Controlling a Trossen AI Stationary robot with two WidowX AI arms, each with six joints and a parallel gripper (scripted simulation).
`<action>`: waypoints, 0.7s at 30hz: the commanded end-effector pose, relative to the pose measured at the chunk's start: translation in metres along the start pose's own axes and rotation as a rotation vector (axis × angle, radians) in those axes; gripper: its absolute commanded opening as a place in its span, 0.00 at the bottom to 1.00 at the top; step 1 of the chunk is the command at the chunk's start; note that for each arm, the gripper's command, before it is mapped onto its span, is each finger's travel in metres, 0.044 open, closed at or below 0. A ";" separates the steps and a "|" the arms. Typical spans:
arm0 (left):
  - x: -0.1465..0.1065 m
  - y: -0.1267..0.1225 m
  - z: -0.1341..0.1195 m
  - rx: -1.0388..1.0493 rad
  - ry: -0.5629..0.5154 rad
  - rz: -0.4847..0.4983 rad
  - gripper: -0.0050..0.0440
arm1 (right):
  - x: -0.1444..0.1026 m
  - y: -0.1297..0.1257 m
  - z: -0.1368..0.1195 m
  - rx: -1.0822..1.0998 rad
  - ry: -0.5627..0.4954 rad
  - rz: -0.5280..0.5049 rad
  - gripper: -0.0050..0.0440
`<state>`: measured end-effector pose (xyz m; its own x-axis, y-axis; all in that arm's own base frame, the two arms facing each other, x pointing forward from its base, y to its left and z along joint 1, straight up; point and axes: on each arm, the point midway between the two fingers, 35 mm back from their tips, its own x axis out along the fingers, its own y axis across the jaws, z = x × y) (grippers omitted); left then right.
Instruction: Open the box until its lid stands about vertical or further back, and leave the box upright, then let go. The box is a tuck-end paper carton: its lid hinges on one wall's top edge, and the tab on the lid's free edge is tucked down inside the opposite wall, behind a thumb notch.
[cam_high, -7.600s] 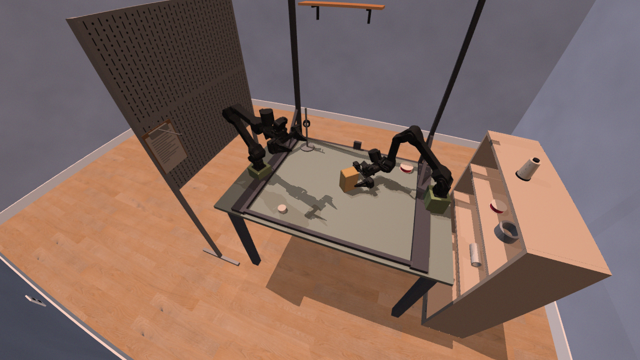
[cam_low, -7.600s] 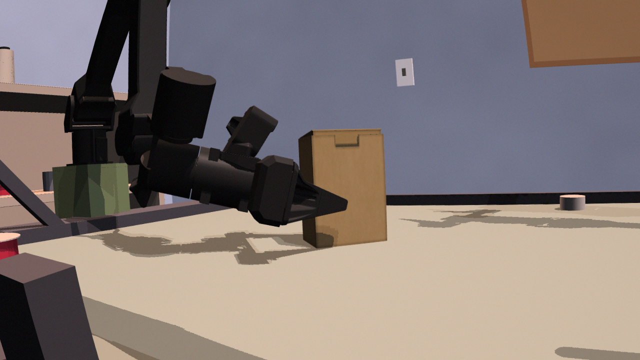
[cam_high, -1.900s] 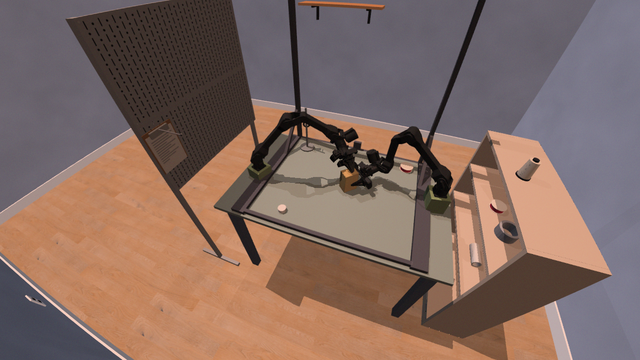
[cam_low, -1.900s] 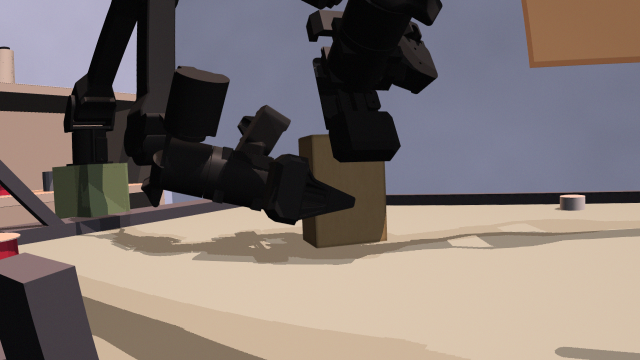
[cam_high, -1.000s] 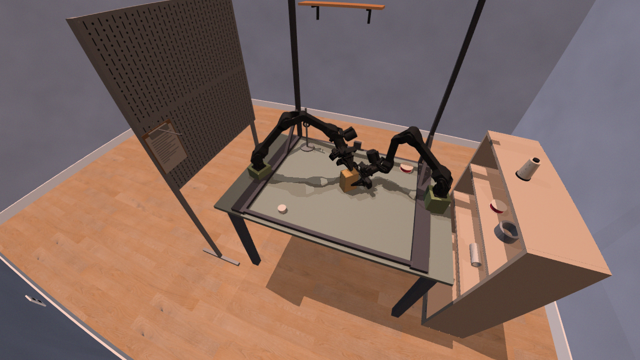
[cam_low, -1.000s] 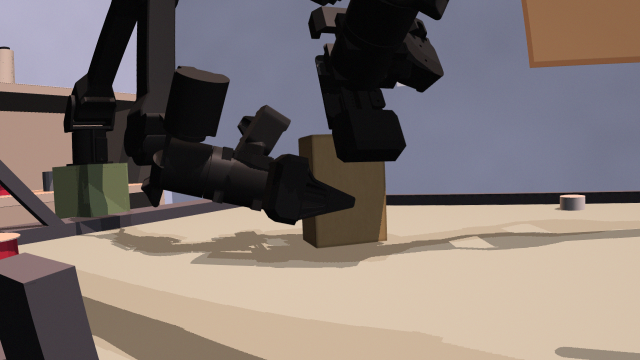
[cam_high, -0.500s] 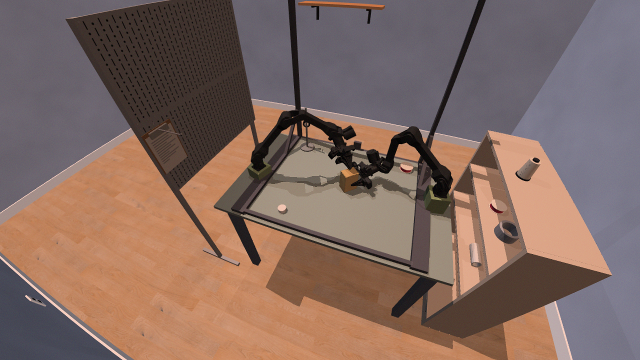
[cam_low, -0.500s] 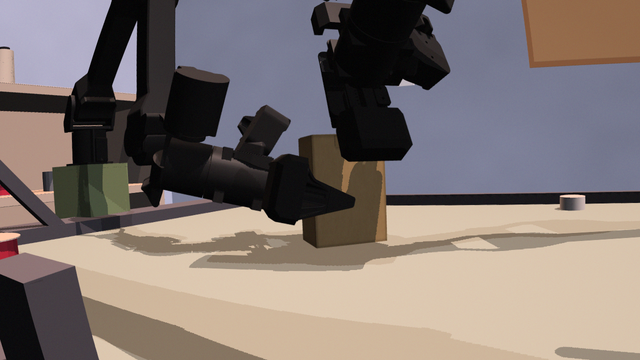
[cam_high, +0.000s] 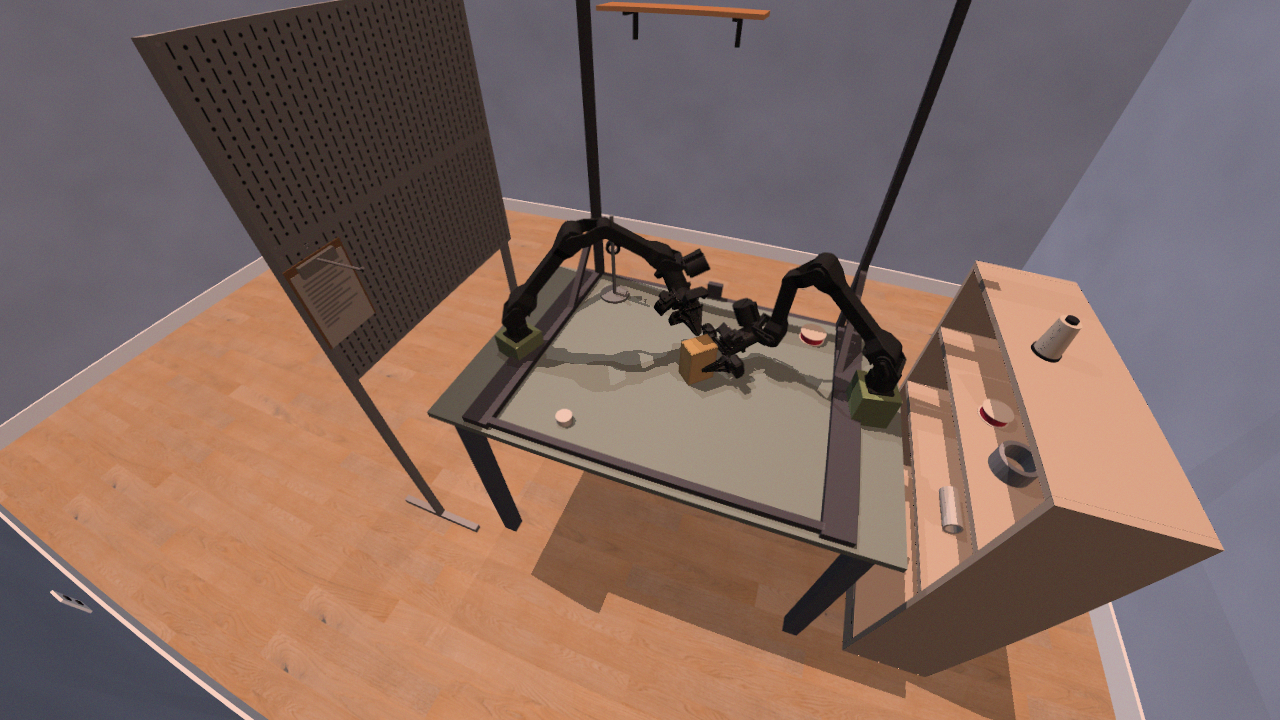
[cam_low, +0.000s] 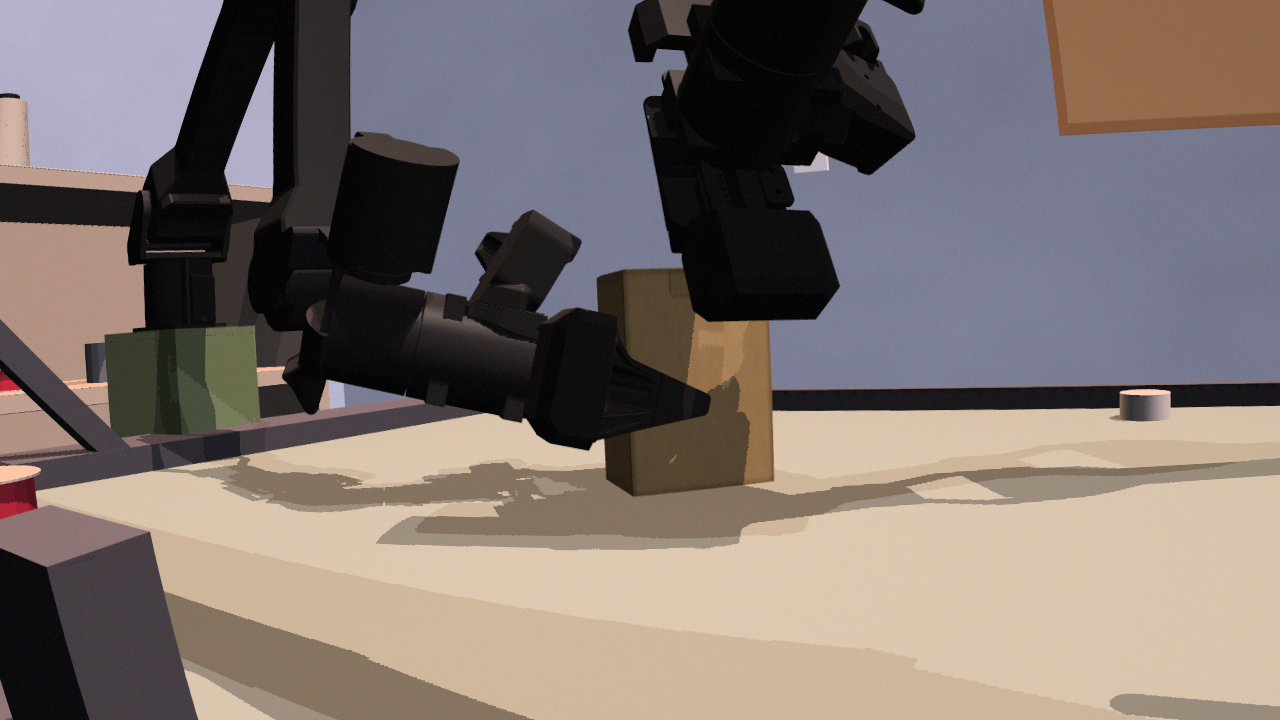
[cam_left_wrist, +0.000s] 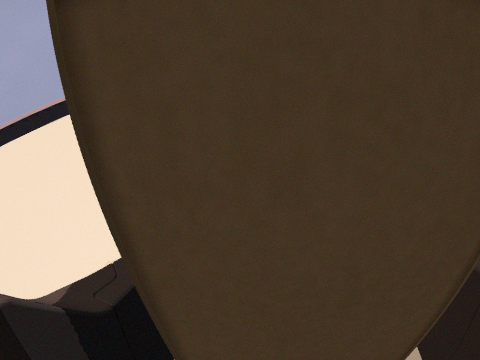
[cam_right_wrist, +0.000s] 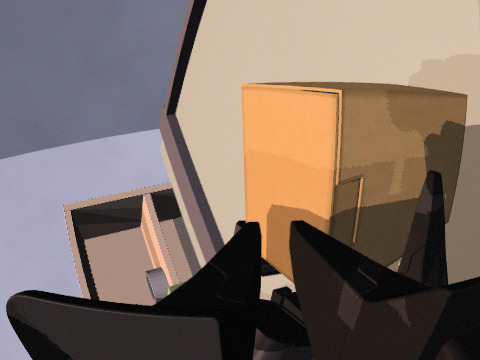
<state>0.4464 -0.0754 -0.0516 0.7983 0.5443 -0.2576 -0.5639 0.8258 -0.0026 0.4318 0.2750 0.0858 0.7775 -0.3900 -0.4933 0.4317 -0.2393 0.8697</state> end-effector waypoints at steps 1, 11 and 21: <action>0.000 -0.005 0.011 -0.021 -0.014 -0.010 0.70 | -0.011 0.013 -0.002 0.031 0.017 0.012 0.20; 0.000 -0.005 0.011 -0.021 -0.014 -0.010 0.70 | -0.020 0.008 -0.002 0.031 0.017 0.012 0.20; 0.000 -0.005 0.011 -0.021 -0.014 -0.010 0.70 | -0.025 0.006 -0.001 0.031 0.017 0.013 0.20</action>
<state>0.4464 -0.0754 -0.0516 0.7983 0.5443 -0.2576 -0.5639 0.8258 -0.0026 0.4162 0.2822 0.0868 0.7786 -0.3902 -0.4914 0.4305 -0.2376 0.8708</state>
